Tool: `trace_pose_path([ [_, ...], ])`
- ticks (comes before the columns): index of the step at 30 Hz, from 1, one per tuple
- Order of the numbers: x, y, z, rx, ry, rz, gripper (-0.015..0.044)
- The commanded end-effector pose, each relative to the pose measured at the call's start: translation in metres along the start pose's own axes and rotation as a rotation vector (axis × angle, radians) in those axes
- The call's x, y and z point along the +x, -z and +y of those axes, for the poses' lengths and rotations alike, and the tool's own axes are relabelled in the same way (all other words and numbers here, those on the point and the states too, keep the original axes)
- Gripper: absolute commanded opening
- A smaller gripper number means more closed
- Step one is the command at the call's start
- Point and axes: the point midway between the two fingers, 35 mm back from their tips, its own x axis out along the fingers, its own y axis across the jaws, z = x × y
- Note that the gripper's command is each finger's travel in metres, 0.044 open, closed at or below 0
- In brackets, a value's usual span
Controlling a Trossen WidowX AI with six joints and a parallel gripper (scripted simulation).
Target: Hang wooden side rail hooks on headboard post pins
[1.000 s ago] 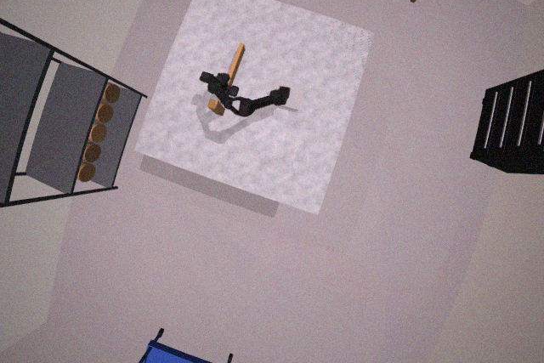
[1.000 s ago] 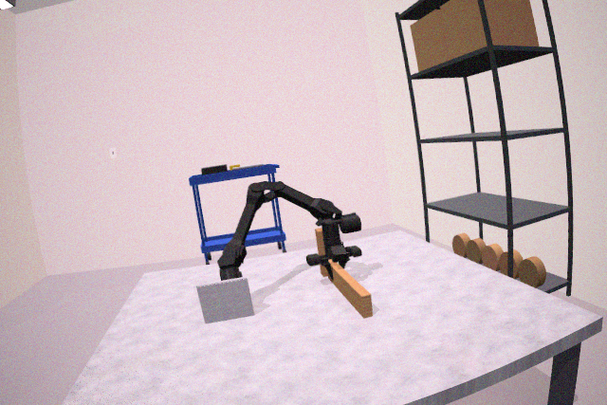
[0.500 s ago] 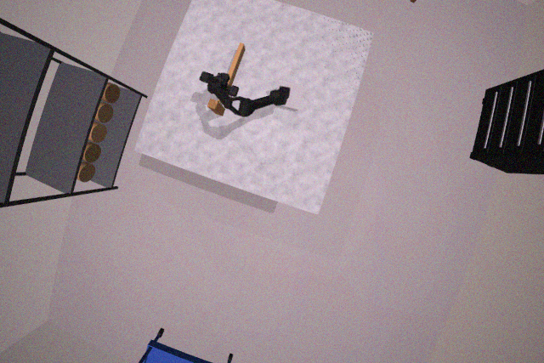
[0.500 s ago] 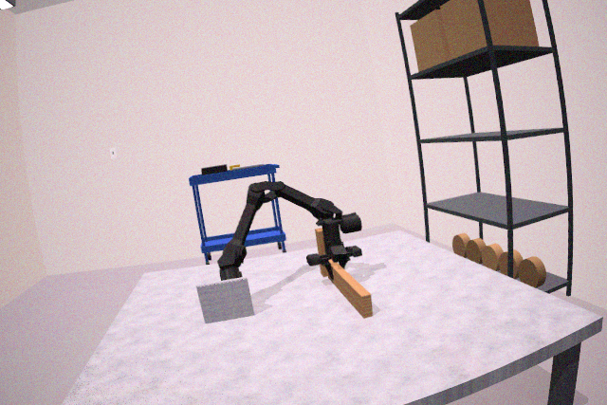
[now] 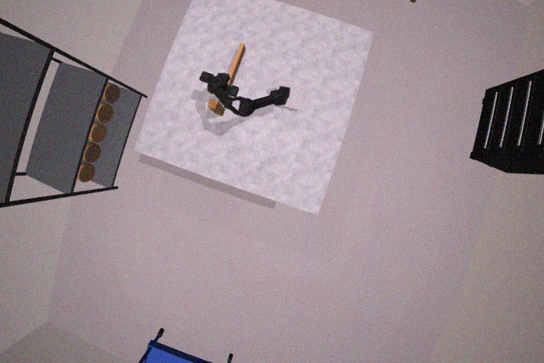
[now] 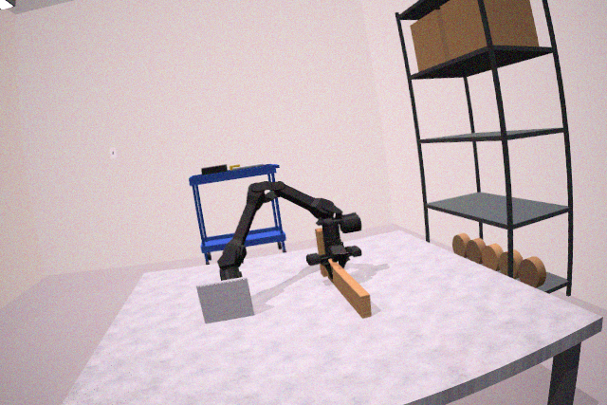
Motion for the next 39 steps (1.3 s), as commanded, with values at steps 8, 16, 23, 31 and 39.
trace_pose_path([
  [8, -0.0045, -0.0012, 0.0005, 0.009, -0.003, -0.001, 0.0000],
  [16, -0.0058, -0.0012, 0.0005, 0.009, -0.003, -0.001, 0.0000],
  [23, -0.0070, -0.0012, 0.0005, 0.009, -0.003, -0.001, 0.0000],
  [31, -0.0083, -0.0012, 0.0005, 0.009, -0.003, -0.001, 0.0000],
  [39, -0.0097, -0.0012, 0.0005, 0.009, -0.003, -0.001, 0.0000],
])
